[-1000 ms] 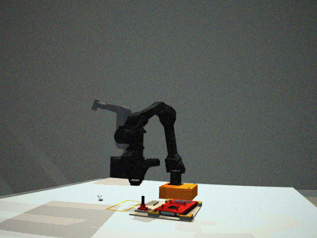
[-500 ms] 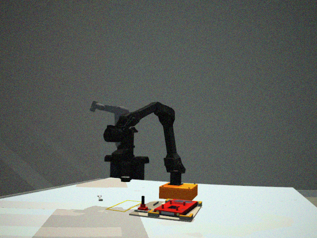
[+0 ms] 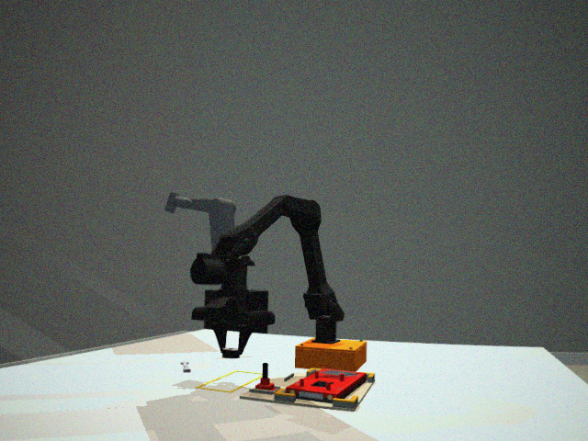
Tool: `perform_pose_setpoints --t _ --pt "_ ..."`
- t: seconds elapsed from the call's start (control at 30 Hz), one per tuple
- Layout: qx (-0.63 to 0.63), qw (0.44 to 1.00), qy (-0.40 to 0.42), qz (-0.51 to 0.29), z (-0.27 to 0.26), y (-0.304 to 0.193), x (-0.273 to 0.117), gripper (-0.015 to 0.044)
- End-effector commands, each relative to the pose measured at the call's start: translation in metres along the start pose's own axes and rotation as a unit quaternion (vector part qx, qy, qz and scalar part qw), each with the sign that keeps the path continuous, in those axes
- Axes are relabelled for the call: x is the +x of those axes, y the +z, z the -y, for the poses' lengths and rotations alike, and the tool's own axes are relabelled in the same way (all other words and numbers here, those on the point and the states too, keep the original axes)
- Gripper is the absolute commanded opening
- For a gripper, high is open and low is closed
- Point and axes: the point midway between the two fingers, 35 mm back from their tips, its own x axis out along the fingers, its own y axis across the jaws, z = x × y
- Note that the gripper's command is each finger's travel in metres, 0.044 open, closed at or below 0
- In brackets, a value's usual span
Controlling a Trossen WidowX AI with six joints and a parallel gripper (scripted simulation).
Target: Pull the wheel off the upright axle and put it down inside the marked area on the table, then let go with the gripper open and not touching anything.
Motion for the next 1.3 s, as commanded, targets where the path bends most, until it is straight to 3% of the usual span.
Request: perform_pose_setpoints --t 0.0,0.27,0.6,0.67,0.83,0.97,1.13,1.27 --pt "-0.003 1.0 0.004 -0.006 -0.002 -0.004 0.027 0.0" --pt "-0.003 1.0 0.004 -0.006 -0.004 -0.007 0.056 0.0" --pt "0.0 1.0 0.005 -0.011 -0.003 -0.007 0.053 0.0263" --pt "0.0 1.0 0.005 -0.01 -0.003 -0.007 0.046 0.03" --pt "-0.002 1.0 0.004 -0.007 -0.003 -0.006 -0.001 0.03" --pt "-0.003 1.0 0.004 -0.006 -0.003 -0.007 -0.007 0.03" --pt "-0.001 1.0 0.004 -0.008 -0.016 -0.037 -0.025 0.0431" --pt "-0.002 1.0 0.005 -0.009 -0.032 -0.075 -0.048 0.044"
